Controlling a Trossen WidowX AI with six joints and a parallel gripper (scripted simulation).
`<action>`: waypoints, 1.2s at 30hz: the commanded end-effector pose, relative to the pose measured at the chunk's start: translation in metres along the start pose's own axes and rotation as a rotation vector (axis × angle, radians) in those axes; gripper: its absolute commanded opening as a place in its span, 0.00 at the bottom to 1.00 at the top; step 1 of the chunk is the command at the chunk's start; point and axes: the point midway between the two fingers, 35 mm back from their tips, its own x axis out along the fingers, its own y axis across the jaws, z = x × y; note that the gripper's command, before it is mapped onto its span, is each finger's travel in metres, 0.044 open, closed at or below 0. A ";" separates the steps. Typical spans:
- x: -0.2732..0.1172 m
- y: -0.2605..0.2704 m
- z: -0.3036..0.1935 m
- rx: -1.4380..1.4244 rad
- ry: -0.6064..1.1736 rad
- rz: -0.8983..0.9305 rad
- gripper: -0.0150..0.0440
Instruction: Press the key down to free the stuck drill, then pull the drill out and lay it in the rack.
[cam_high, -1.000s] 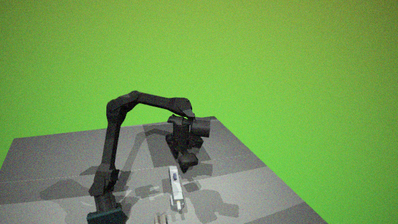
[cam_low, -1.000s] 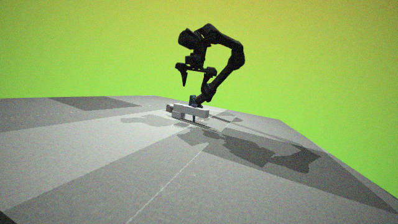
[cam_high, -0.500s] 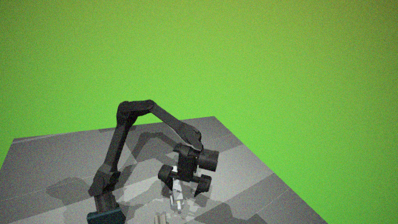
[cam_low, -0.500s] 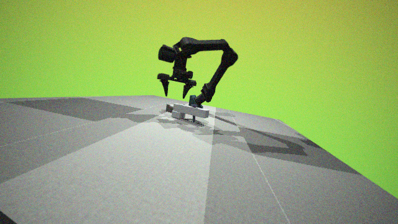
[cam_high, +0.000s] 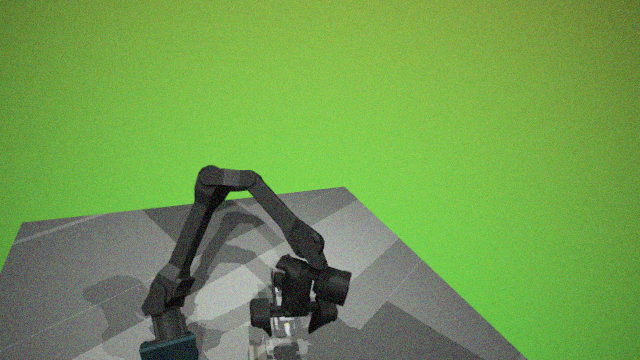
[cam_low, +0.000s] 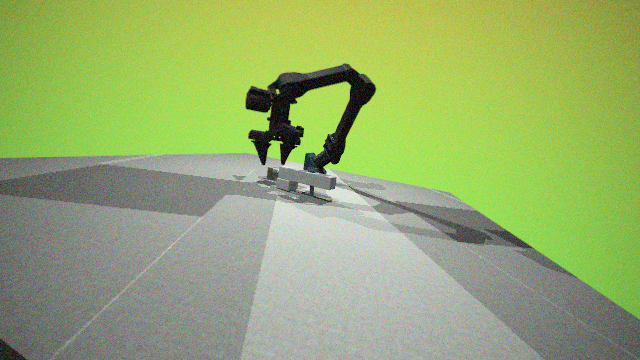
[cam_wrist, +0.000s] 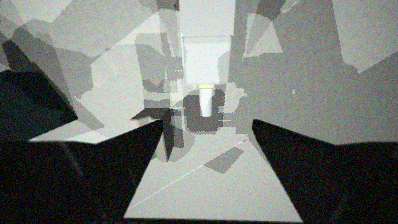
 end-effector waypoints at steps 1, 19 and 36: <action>0.000 0.000 -0.001 -0.007 0.003 0.001 1.00; 0.022 -0.001 0.005 -0.006 0.003 0.000 1.00; 0.049 0.001 0.013 -0.007 0.000 0.001 1.00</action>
